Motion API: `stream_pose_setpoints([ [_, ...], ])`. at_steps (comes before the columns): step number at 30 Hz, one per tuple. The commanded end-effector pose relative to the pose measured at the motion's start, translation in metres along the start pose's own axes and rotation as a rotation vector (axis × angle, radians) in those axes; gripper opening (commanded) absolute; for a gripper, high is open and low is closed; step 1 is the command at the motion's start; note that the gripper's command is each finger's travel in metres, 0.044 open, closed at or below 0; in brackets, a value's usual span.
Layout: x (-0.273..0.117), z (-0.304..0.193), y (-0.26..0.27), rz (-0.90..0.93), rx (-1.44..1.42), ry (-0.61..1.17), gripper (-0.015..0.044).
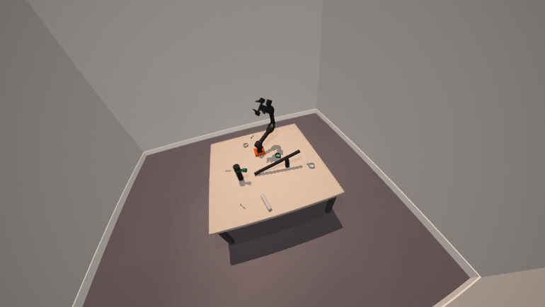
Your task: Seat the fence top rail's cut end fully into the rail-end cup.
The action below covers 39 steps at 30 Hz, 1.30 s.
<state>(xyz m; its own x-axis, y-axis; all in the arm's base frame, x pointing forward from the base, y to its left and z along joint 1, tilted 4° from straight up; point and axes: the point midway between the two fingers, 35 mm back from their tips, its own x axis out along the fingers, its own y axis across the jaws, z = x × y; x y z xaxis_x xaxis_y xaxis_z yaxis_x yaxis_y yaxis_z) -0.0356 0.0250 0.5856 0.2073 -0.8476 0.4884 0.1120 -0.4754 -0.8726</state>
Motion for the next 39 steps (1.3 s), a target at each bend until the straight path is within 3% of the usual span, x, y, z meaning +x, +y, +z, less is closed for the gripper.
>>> stream_pose_setpoints([
  [1, 0.002, 0.001, 0.002, 0.007, 0.008, -0.005, 0.0426],
  [12, 0.103, 0.062, 0.112, 0.461, 0.435, -0.225, 0.0440],
  [19, 0.127, 0.133, 0.200, 0.852, 0.649, -0.302, 0.0440],
  [28, 0.101, 0.221, 0.297, 1.359, 0.846, -0.210, 0.0440],
  [35, 0.044, 0.280, 0.365, 1.750, 0.895, 0.039, 0.0440],
  [39, 0.013, 0.297, 0.389, 1.885, 0.874, 0.184, 0.0440],
])
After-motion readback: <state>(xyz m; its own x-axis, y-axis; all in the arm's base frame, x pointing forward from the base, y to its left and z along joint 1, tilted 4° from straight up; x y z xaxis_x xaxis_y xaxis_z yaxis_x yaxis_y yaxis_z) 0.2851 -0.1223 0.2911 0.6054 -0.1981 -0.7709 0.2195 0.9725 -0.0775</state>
